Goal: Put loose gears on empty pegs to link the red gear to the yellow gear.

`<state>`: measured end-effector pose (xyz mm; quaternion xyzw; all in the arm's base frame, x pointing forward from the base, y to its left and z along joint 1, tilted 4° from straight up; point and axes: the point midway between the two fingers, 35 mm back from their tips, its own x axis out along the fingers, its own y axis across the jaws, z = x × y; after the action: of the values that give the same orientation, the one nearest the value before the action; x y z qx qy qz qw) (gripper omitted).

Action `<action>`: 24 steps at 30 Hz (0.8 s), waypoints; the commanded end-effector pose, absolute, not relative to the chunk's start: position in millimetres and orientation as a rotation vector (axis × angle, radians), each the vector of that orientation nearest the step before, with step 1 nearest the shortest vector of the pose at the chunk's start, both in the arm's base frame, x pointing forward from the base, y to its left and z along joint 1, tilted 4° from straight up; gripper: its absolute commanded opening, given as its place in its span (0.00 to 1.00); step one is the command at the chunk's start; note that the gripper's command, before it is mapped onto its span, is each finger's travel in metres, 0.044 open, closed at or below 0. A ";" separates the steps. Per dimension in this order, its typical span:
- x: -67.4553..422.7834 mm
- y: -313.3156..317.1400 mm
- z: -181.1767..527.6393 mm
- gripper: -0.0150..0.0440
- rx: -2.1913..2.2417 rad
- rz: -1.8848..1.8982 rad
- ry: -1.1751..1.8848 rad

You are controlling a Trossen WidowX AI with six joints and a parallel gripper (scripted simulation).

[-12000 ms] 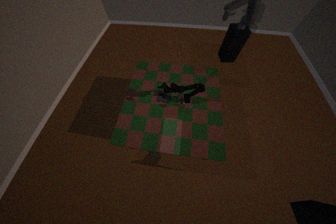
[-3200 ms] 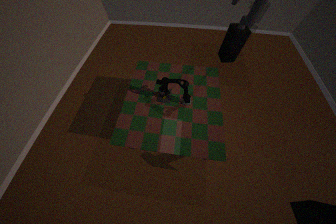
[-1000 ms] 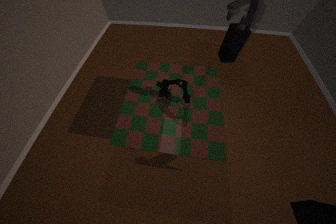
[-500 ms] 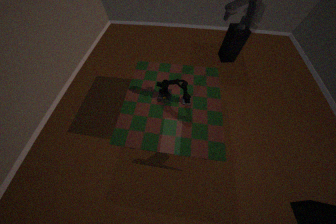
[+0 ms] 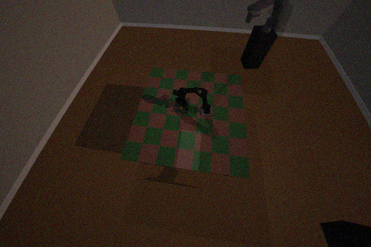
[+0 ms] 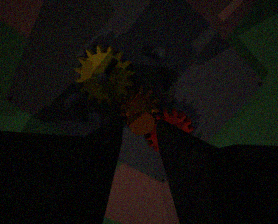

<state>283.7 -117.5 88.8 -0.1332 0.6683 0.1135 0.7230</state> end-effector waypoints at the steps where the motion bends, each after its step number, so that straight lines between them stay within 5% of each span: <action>1: 283.6 -117.9 107.8 0.49 -0.307 0.258 1.469; 7: 281.0 -117.2 128.7 0.49 -0.308 0.259 1.469; 18: 274.0 -115.1 169.6 0.98 -0.304 0.250 1.466; 24: 274.0 -115.1 169.6 1.00 -0.304 0.250 1.466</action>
<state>274.3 -115.2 168.3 -0.1370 0.6646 0.1123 0.7259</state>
